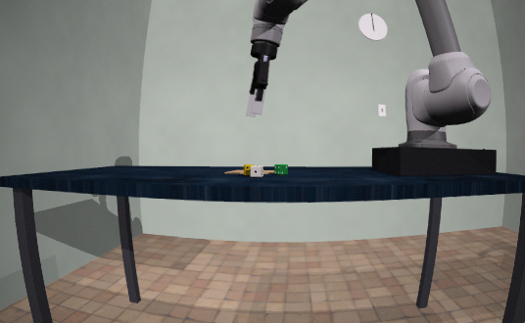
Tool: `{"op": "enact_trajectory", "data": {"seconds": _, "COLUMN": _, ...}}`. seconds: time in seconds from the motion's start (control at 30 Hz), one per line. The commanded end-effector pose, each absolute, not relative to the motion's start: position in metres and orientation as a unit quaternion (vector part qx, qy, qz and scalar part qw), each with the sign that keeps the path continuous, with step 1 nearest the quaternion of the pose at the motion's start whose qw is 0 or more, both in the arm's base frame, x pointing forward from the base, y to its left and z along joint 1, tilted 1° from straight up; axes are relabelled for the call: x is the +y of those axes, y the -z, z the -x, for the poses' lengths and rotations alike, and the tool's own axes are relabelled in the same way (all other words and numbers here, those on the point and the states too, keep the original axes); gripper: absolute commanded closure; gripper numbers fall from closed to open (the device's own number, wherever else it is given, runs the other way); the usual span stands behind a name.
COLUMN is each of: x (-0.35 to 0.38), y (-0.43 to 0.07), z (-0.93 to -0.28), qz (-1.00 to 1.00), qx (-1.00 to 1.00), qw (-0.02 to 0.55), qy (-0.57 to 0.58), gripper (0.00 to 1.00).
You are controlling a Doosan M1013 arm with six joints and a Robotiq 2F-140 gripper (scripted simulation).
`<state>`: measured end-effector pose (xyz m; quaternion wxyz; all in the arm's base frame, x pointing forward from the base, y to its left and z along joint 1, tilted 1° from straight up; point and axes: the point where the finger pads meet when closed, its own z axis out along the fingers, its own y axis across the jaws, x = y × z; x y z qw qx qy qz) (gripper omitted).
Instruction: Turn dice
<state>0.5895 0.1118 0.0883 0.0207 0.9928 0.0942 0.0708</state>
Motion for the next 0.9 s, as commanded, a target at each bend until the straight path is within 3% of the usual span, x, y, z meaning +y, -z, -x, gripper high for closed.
{"op": "enact_trajectory", "data": {"seconds": 0.0, "x": 0.065, "y": -0.077, "z": -0.551, "qz": -0.999, "qx": 0.024, "qw": 0.01, "qy": -0.023, "gripper": 0.0}}
{"op": "enact_trajectory", "data": {"seconds": 0.87, "x": 0.044, "y": -0.066, "z": -0.526, "qz": -1.0, "qx": -0.019, "qw": 0.003, "qy": 0.005, "gripper": 0.0}}
